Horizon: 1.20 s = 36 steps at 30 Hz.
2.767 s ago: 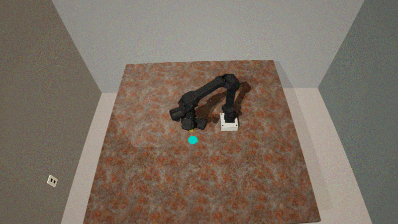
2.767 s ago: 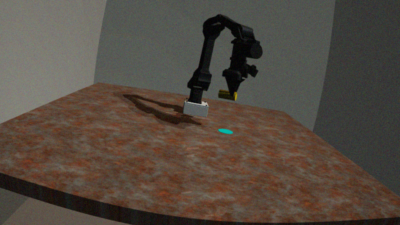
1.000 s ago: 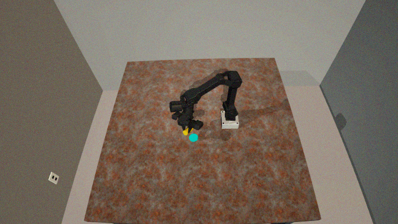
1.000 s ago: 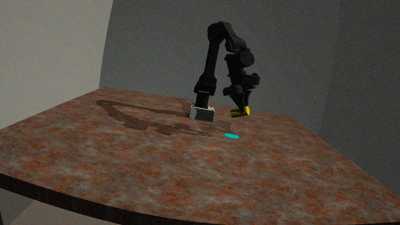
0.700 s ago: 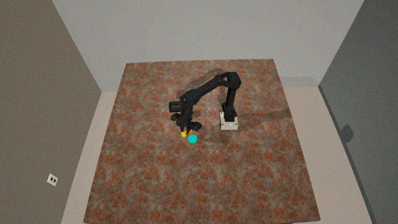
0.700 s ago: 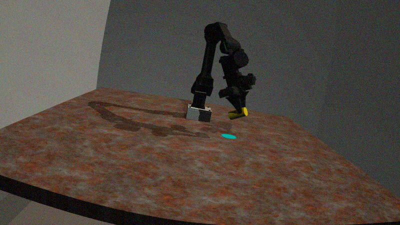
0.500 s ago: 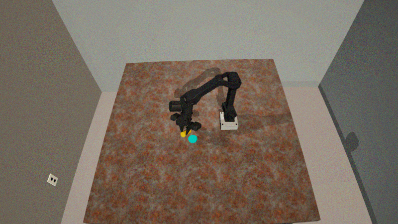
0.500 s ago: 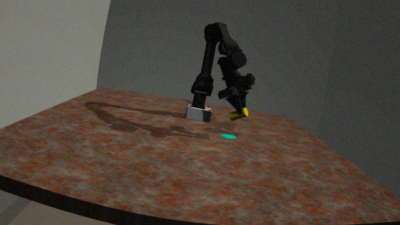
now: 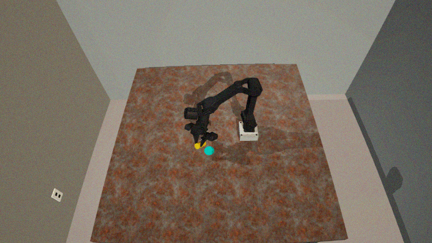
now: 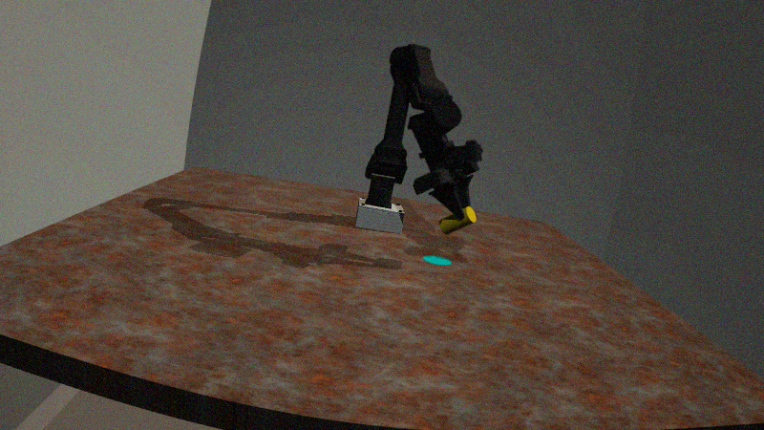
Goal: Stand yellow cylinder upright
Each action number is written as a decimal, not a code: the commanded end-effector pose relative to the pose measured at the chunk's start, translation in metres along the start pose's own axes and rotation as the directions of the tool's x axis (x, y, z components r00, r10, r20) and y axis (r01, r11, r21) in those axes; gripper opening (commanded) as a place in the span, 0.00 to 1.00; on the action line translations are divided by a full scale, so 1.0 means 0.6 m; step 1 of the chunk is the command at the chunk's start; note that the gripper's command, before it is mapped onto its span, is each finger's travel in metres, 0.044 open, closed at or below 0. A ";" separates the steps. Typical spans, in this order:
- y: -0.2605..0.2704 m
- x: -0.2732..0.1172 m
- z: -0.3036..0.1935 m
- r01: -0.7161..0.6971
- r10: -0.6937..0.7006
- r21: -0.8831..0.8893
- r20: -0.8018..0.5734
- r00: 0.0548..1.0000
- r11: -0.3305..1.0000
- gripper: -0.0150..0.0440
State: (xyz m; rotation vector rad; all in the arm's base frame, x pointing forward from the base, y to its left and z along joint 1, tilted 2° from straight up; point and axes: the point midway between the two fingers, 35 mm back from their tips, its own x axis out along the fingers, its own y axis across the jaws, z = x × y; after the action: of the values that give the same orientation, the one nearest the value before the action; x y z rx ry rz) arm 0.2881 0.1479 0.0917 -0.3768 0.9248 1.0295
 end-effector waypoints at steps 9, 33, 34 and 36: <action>-0.007 0.000 0.002 -0.008 0.007 0.015 0.089 0.996 1.000 0.43; -0.017 -0.005 0.000 -0.025 0.019 0.021 0.249 0.968 0.999 0.43; -0.017 -0.005 0.000 -0.025 0.019 0.021 0.255 0.967 0.999 0.43; -0.018 -0.006 0.000 -0.026 0.020 0.020 0.268 0.963 0.999 0.43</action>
State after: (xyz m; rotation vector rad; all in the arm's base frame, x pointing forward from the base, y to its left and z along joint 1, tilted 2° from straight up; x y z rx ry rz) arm 0.2959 0.1413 0.0913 -0.2177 0.7197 1.0582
